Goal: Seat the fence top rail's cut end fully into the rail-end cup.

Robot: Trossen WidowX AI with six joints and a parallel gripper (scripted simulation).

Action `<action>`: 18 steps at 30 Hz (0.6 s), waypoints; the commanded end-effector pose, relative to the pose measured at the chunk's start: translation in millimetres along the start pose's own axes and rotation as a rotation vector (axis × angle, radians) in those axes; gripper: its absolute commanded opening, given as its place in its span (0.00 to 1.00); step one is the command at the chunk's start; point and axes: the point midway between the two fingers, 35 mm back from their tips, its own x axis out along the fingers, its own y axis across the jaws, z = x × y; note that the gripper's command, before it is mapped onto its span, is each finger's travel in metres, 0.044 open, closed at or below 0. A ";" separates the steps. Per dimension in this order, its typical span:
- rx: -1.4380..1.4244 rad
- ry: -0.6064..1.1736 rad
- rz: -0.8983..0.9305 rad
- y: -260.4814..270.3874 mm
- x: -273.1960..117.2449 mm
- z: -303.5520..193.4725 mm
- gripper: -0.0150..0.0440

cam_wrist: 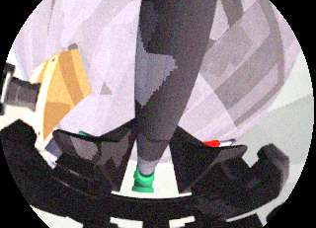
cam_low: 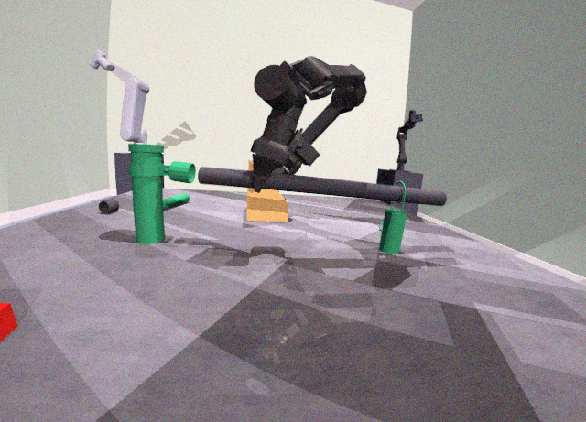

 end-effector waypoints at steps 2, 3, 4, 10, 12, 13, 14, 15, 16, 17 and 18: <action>0.007 0.012 -0.012 -3.6 -5.9 -7.0 0.25; 0.007 0.012 -0.012 -3.6 -6.0 -7.4 0.25; 0.007 0.012 -0.012 -3.6 -5.9 -7.7 0.25; 0.004 0.008 -0.008 -2.6 -2.3 -13.3 0.25; 0.003 0.006 -0.006 -2.0 -0.5 -16.1 0.25; 0.002 0.005 -0.005 -1.7 0.4 -17.5 0.25; 0.002 0.004 -0.004 -1.4 1.3 -18.9 0.25; 0.001 0.003 -0.003 -1.1 2.2 -20.3 0.25; 0.000 0.002 -0.002 -0.8 3.1 -21.6 0.25; 0.000 0.001 -0.001 -0.5 3.8 -22.8 0.25; 0.000 0.001 -0.001 -0.4 4.3 -23.5 0.25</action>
